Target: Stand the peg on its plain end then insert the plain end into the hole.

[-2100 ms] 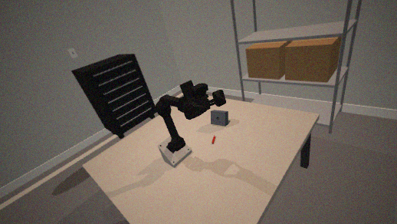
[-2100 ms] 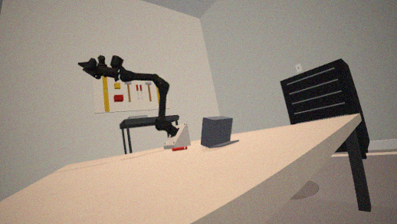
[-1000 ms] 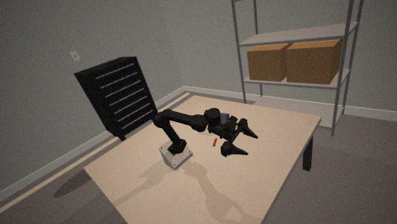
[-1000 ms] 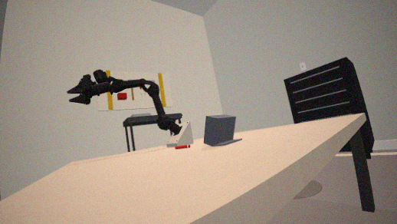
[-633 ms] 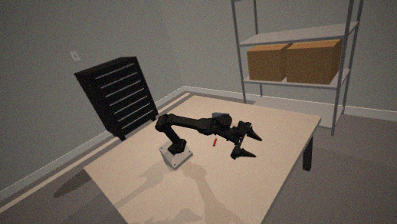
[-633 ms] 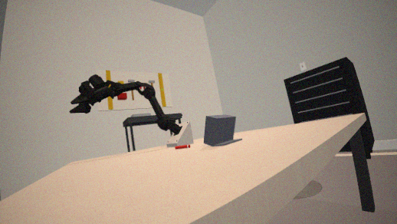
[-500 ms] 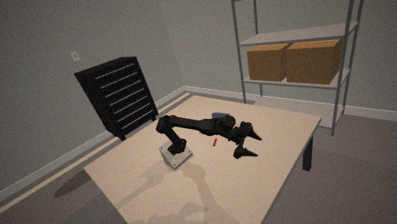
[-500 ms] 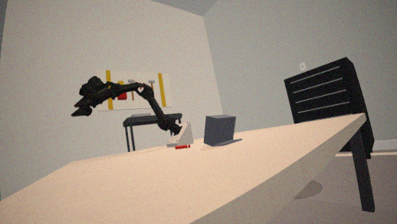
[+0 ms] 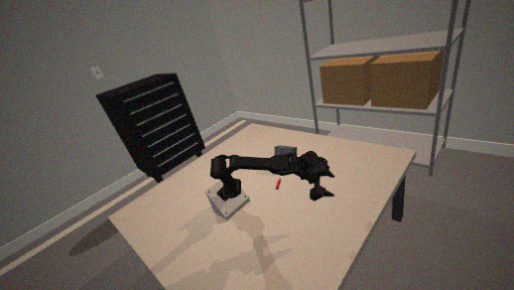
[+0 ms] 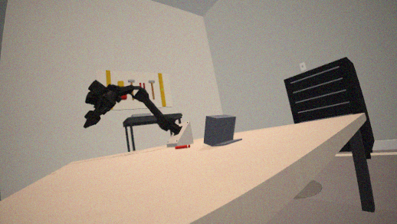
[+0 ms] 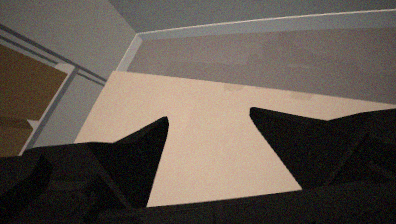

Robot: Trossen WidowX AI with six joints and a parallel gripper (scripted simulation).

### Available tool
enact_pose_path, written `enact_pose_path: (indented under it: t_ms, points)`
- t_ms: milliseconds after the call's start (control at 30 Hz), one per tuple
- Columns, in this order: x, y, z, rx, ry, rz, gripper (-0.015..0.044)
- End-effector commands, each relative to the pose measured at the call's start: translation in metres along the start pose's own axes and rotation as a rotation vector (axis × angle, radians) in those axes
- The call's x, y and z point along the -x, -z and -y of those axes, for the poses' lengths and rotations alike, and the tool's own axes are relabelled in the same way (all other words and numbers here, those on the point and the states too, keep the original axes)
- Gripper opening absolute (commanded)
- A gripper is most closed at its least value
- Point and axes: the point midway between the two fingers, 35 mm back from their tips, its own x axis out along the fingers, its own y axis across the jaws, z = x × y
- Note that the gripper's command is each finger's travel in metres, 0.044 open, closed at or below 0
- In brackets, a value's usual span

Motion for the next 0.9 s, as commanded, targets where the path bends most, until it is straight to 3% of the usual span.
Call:
enact_pose_path:
  t_ms: [0, 433, 867]
  points:
    - [-0.012, 0.026, -0.021, 0.043, -0.035, -0.092, 0.044]
    - [-0.024, 0.1, -0.09, 0.217, -0.153, -0.346, 0.044]
    - [-0.006, 0.177, -0.148, 0.5, -0.256, -0.578, 0.044]
